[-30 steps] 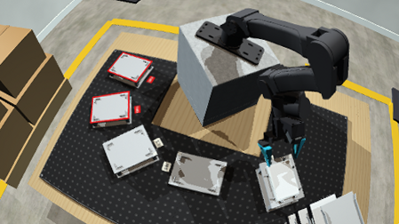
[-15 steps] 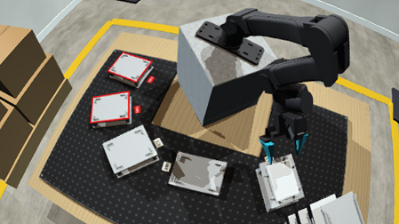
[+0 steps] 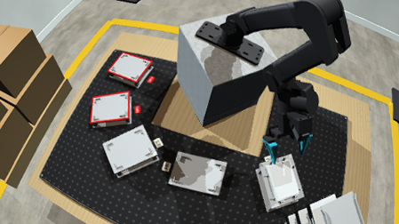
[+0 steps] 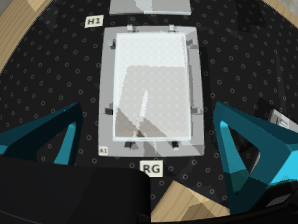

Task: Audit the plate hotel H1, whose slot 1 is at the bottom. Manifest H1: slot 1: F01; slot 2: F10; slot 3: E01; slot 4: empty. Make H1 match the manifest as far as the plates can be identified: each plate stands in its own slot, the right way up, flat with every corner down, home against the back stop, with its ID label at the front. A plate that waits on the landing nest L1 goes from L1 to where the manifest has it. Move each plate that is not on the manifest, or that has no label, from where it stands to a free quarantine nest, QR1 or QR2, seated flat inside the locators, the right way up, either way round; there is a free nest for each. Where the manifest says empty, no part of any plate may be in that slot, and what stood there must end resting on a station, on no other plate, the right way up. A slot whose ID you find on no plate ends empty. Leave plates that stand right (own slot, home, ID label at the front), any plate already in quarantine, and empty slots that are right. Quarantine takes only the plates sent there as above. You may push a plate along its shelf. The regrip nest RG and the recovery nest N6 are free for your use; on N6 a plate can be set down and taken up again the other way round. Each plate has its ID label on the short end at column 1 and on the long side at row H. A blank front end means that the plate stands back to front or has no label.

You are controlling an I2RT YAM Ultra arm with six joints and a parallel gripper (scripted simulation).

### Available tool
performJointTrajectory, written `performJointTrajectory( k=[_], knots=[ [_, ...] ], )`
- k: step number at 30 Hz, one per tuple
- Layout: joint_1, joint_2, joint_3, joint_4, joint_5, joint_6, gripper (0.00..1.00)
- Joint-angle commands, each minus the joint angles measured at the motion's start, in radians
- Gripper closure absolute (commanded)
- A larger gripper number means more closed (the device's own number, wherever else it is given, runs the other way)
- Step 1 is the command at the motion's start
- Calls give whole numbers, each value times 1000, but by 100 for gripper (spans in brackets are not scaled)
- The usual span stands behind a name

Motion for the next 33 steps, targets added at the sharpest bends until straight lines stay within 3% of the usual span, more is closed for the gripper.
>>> performJointTrajectory(
  k=[1, 5, 7, 11, 16, 22, 24, 29, 33],
  knots=[
    [-35, -95, 64, -254, -51, 1, 0],
    [-77, -166, 179, -536, -111, -6, 0],
    [-77, -166, 179, -536, -111, -6, 0],
    [-112, -187, 315, -791, -164, -16, 0],
    [-150, -161, 509, -1084, -220, -33, 0],
    [-172, -121, 682, -1370, -271, -42, 0],
    [-172, -121, 682, -1370, -271, -42, 0],
    [-188, -59, 842, -1597, -309, -55, 0],
    [-190, -53, 857, -1616, -312, -56, 0]
  ],
)
